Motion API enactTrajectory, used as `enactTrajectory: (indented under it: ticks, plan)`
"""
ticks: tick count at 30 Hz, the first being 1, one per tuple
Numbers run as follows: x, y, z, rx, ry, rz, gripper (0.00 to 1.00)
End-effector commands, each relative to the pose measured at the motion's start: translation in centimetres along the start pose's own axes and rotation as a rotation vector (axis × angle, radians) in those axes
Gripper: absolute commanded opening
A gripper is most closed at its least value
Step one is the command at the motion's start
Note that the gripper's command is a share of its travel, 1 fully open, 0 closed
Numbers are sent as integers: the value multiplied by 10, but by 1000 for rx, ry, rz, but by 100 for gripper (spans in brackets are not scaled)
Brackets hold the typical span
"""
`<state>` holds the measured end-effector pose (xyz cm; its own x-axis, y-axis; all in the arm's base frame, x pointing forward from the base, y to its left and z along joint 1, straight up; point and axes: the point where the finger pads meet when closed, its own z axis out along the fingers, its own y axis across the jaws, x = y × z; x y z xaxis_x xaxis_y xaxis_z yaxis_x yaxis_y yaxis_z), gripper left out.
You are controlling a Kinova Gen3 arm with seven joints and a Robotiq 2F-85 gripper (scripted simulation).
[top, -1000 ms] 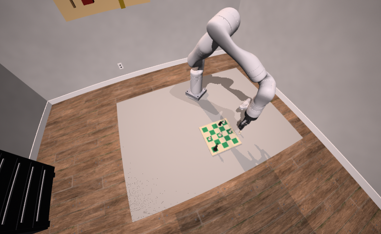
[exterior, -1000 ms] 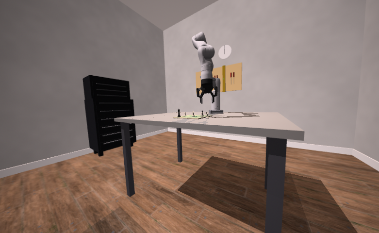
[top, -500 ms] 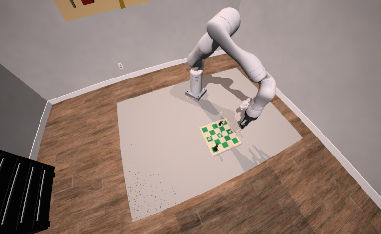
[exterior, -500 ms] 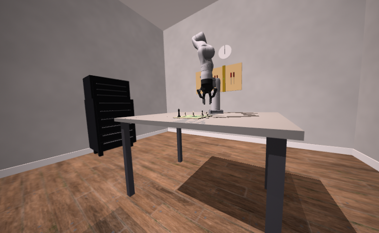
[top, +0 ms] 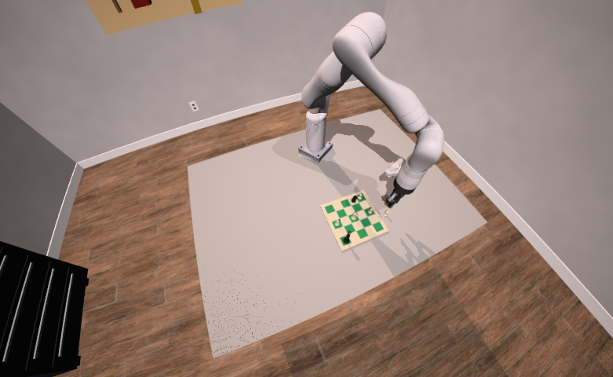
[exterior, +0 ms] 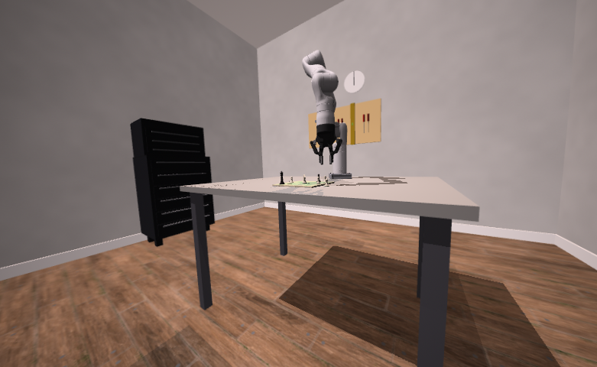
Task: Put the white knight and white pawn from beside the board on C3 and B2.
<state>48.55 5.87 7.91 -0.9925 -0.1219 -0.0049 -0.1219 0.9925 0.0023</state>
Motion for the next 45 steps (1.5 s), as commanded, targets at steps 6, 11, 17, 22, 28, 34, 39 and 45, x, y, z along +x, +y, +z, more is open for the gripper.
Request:
enactTrajectory:
  ticks: [6,11,17,22,28,34,39,45]
  plan:
    - [-1,0,0,0,-2,0,34]
    - [-1,0,2,0,-2,0,34]
    - [-1,0,6,0,-2,1,34]
    - [-1,0,13,0,-2,1,34]
    - [-1,0,18,0,-2,1,34]
    - [-1,0,28,0,-2,1,34]
    - [-1,0,36,0,-2,1,34]
    - [-1,0,41,0,-2,1,34]
